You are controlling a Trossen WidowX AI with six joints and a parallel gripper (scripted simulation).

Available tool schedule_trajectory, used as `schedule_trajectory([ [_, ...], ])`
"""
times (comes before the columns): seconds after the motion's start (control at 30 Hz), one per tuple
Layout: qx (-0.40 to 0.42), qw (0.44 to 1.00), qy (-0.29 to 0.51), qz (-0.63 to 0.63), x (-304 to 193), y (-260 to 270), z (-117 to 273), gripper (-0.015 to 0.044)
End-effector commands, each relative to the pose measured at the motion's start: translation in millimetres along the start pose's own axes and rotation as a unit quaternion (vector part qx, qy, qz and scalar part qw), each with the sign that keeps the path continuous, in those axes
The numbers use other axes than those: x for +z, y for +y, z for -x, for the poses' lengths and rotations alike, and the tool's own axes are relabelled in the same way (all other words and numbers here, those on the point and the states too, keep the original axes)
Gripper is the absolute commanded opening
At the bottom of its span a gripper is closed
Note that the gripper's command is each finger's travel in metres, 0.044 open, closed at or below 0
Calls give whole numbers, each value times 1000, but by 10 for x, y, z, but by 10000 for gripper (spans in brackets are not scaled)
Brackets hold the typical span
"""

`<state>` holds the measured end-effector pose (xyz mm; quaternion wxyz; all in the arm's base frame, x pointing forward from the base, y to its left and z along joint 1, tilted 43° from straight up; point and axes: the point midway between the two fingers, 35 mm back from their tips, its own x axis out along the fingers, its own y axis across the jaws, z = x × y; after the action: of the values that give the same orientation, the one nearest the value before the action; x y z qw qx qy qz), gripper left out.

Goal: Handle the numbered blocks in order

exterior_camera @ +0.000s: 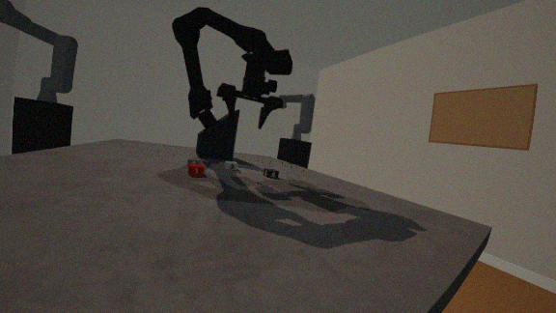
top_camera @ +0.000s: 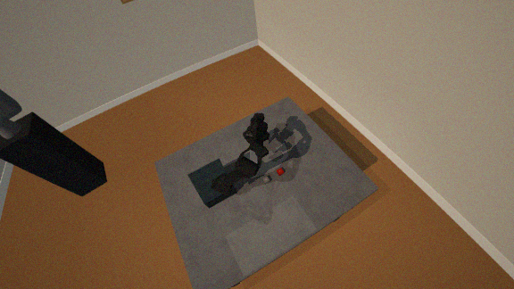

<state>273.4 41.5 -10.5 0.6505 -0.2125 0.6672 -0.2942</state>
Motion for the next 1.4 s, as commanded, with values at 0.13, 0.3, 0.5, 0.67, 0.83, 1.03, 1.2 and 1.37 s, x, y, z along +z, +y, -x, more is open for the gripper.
schedule_trajectory([
  [0.13,2,1000,0,-2,439,683,-37,400],
  [0.3,2,1000,0,-2,447,699,-40,400],
  [0.5,2,1000,0,-2,447,699,-40,400],
  [0.67,2,1000,0,-2,447,699,-40,400],
  [0.83,2,1000,0,-2,447,699,-40,400],
  [1.03,7,1000,0,0,600,238,-11,400],
  [1.2,6,1000,-1,0,709,-621,-16,400],
  [1.37,-3,1000,0,-1,653,-1230,-47,400],
])
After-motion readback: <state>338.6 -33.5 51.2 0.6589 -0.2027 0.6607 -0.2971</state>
